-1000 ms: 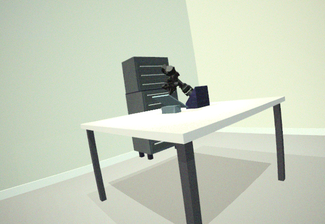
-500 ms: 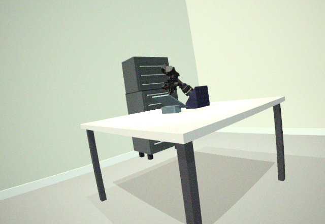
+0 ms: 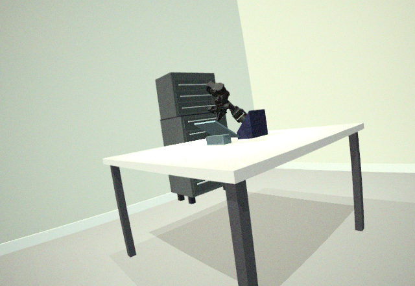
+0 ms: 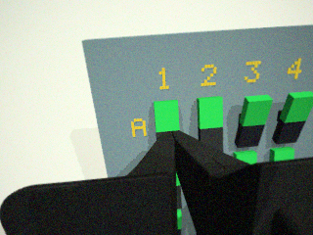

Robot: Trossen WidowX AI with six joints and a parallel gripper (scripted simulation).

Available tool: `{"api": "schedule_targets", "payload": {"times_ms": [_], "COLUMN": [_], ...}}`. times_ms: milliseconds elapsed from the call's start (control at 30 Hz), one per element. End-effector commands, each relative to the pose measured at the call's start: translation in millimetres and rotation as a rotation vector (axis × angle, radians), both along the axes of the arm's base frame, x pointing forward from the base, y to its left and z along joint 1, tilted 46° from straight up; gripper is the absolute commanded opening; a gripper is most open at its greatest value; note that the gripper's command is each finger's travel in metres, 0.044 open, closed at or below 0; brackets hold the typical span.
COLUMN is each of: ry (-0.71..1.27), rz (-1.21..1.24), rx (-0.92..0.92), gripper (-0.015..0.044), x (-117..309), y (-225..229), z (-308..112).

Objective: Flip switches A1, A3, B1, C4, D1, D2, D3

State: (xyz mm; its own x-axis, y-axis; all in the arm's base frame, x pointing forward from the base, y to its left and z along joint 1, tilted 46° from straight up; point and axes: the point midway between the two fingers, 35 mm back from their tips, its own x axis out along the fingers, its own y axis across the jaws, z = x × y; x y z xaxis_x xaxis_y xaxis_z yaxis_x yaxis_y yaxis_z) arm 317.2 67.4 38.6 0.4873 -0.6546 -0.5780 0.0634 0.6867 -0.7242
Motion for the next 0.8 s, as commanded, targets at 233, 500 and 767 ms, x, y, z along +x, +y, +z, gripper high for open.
{"api": "schedule_targets", "payload": {"times_ms": [233, 500, 767], "ry": [-0.032, -0.031, -0.017], "rz": [0.03, 0.03, 0.015], "rx": [0.011, 0.009, 0.01], "gripper": [0.0, 0.0, 0.0], "x": [-23, -26, -11], "y": [34, -2, -18], "z": [30, 66, 51]}}
